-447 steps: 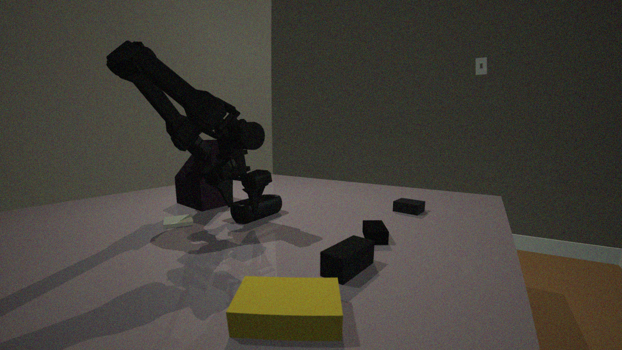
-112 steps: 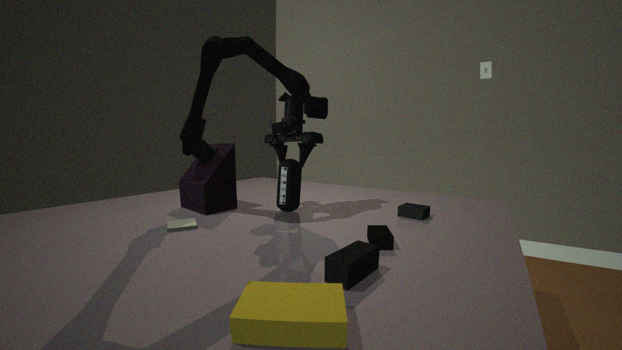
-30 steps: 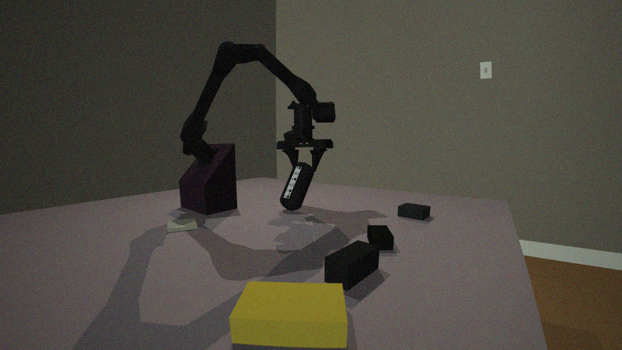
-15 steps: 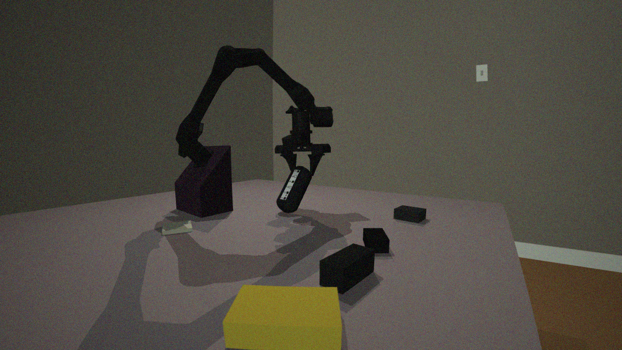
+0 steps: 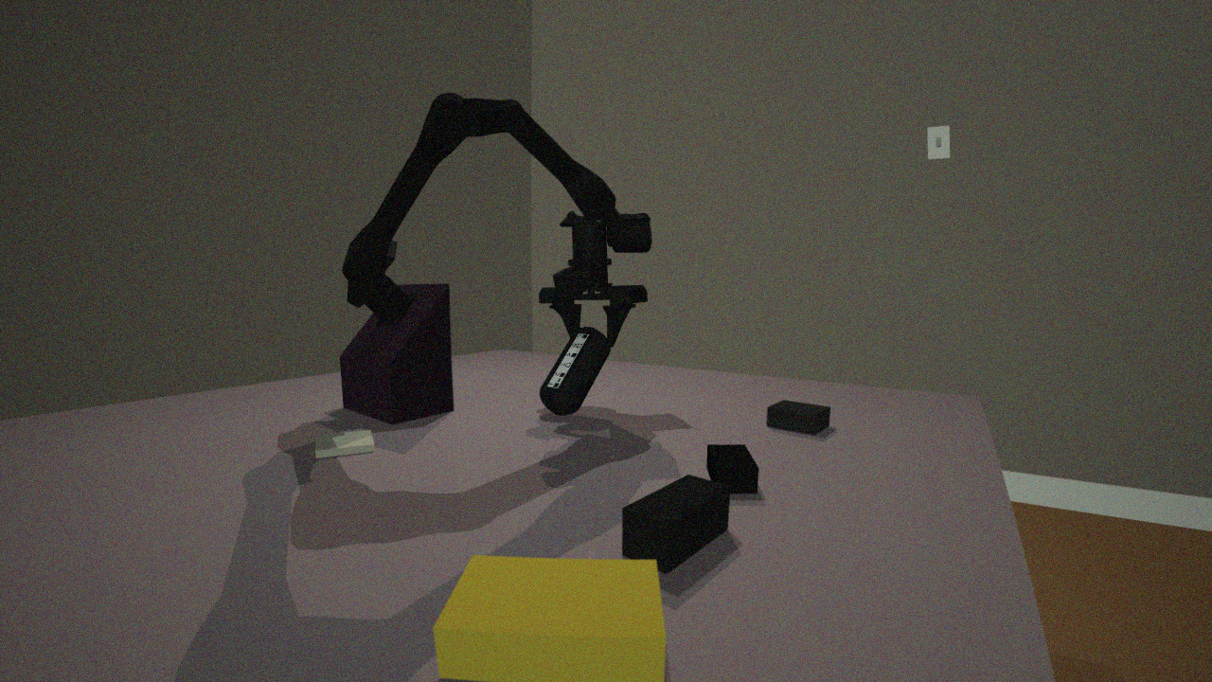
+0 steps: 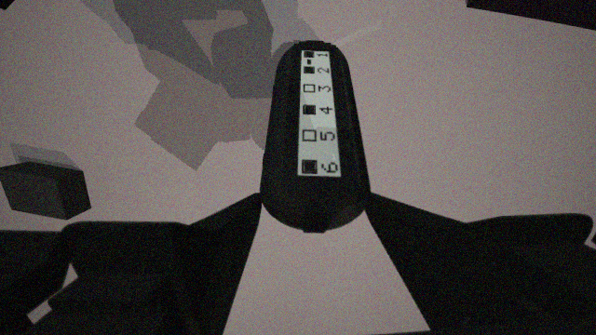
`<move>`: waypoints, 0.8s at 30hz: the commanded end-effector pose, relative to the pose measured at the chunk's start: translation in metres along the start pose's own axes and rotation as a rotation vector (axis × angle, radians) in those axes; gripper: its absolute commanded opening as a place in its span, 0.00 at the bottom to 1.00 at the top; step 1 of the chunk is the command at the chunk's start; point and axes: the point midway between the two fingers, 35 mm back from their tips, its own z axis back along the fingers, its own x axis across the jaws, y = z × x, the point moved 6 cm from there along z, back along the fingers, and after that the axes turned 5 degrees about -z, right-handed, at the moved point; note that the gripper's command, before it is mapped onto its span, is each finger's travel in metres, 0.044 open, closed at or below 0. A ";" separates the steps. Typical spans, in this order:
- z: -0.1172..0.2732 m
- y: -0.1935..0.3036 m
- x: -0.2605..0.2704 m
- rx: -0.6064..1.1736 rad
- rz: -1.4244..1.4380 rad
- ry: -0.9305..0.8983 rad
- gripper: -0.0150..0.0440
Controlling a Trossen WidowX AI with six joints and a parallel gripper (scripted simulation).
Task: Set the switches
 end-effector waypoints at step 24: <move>-0.021 0.012 -0.002 -0.015 -0.003 0.011 0.83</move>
